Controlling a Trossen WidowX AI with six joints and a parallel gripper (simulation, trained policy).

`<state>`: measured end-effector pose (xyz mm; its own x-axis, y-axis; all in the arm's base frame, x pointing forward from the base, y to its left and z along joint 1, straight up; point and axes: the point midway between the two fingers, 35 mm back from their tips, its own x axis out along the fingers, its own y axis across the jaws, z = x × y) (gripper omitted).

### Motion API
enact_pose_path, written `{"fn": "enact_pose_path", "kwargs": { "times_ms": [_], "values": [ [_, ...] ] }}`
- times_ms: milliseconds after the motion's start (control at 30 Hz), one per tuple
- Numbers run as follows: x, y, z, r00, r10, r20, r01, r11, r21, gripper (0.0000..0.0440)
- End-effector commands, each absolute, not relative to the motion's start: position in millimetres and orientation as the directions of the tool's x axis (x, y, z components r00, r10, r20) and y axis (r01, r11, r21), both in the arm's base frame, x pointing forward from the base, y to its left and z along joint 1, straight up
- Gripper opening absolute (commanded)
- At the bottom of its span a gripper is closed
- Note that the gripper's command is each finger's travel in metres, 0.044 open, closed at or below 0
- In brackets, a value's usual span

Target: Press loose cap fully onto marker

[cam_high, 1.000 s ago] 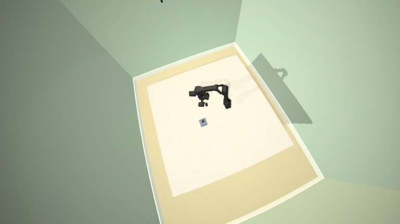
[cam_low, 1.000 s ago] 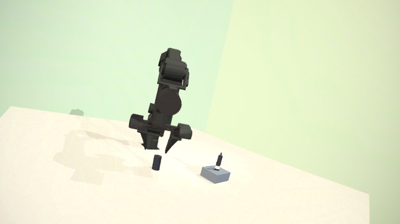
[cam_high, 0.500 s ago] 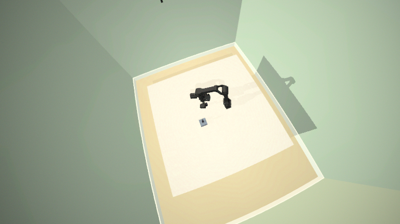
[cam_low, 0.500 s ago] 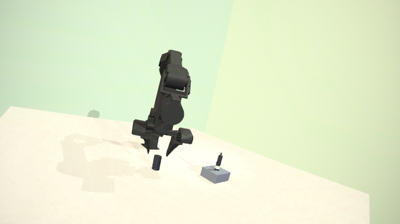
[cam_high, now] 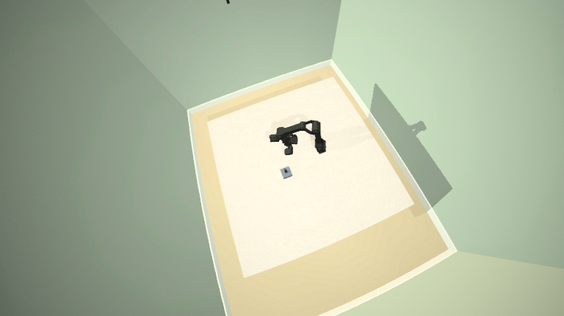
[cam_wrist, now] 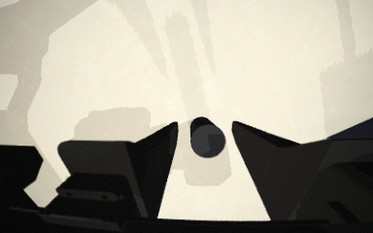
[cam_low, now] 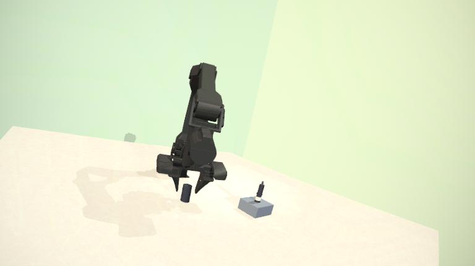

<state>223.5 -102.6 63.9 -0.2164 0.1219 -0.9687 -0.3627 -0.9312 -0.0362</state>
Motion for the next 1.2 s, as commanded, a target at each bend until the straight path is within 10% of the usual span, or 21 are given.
{"fn": "enact_pose_path", "kwargs": {
  "times_ms": [0, 300, 1167],
  "values": [
    [219, -101, 57, -0.234, 0.123, -0.964, -0.343, -0.939, -0.037, 0.0244],
    [220, -102, 62, -0.220, 0.090, -0.971, -0.303, -0.953, -0.019, 0.0058],
    [271, -87, 131, -0.034, -0.004, -0.999, -0.208, -0.978, 0.011, 0.0033]
  ]
}}
